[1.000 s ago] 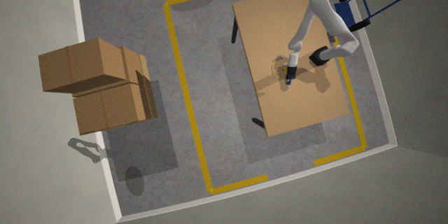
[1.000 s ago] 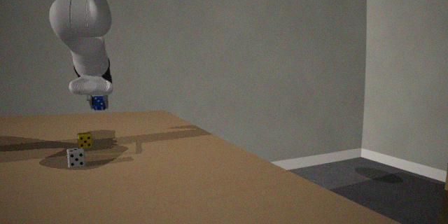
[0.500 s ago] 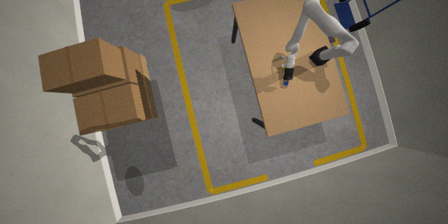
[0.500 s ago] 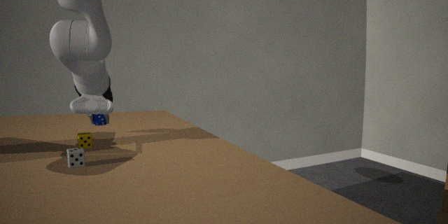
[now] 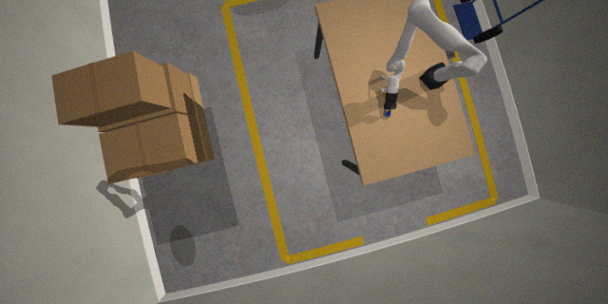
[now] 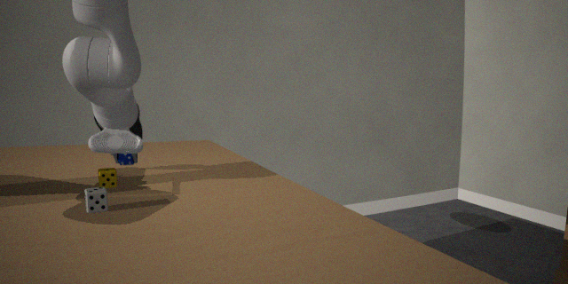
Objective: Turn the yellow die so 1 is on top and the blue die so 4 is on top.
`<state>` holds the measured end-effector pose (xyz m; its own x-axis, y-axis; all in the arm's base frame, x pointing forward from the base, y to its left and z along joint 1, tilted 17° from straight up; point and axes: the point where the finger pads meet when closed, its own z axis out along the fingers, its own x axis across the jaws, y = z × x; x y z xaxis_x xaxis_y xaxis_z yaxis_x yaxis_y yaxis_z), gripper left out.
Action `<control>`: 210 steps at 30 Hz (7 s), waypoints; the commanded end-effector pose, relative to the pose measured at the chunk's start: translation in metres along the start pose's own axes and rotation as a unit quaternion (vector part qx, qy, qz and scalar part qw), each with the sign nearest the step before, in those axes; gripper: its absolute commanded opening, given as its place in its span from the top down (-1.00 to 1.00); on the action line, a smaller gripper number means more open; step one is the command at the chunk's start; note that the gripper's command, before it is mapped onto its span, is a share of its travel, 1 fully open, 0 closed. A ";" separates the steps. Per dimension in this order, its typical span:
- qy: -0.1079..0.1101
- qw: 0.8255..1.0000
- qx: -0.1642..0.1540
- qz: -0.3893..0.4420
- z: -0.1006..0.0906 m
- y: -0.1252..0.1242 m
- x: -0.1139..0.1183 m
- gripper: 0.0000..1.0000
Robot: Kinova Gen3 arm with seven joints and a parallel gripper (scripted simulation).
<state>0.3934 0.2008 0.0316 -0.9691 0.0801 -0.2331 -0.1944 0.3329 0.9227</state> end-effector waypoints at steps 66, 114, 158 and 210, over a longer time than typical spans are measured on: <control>0.000 1.000 0.000 0.000 0.006 -0.010 0.000 -0.14; 0.000 1.000 0.000 0.000 0.006 -0.010 0.000 -0.74; 0.000 1.000 0.000 0.000 0.005 -0.010 0.000 -0.74; 0.000 1.000 0.000 0.000 -0.073 0.043 0.000 -0.74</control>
<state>0.3727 0.1499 0.0917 -0.9708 0.0783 -0.2265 -0.1901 0.3243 0.9267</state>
